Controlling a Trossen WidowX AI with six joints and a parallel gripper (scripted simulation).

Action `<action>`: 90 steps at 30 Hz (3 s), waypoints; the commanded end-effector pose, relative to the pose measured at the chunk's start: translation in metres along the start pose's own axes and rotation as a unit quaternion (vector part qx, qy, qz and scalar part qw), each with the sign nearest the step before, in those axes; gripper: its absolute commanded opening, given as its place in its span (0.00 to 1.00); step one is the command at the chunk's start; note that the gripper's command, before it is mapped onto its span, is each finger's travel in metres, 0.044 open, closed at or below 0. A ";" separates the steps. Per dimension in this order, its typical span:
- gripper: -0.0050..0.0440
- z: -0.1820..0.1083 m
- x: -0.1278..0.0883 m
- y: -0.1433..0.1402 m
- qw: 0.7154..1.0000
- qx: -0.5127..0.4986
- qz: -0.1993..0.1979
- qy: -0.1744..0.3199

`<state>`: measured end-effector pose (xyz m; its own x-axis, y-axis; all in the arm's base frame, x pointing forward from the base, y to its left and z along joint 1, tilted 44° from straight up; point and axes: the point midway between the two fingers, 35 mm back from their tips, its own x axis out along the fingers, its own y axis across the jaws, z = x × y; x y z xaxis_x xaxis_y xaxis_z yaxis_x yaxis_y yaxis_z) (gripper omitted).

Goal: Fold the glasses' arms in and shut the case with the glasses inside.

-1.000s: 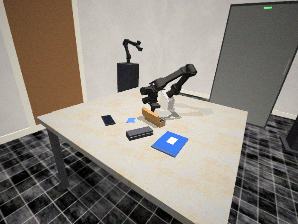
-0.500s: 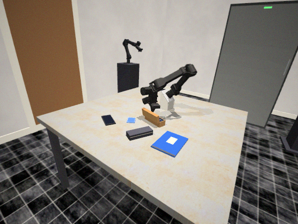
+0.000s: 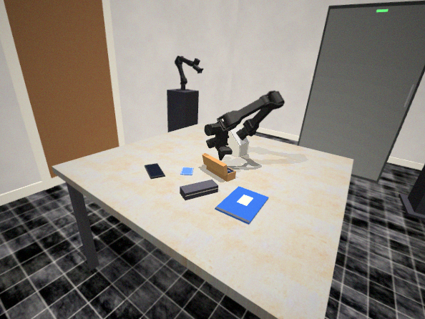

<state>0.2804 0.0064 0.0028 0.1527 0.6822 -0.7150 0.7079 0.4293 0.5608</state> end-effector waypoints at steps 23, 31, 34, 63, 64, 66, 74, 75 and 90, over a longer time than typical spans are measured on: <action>0.10 -0.028 -0.049 -0.001 1.000 0.026 -0.001 0.003; 0.10 -0.015 -0.054 0.010 0.989 0.147 -0.002 0.002; 0.10 -0.011 -0.055 0.014 0.983 0.182 -0.002 0.002; 0.10 0.037 -0.068 0.055 0.794 0.608 -0.003 0.001; 0.10 0.039 -0.068 0.057 0.783 0.622 -0.003 0.001; 0.10 0.039 -0.068 0.057 0.783 0.622 -0.003 0.001; 0.10 0.052 -0.070 0.068 0.689 0.725 -0.003 0.001; 0.10 0.054 -0.070 0.070 0.676 0.737 -0.003 0.001; 0.10 0.074 -0.072 0.087 0.493 0.870 -0.003 0.000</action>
<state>0.3735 -0.0495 0.0737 0.1526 0.6805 -0.7167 0.3453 -0.7161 -0.6065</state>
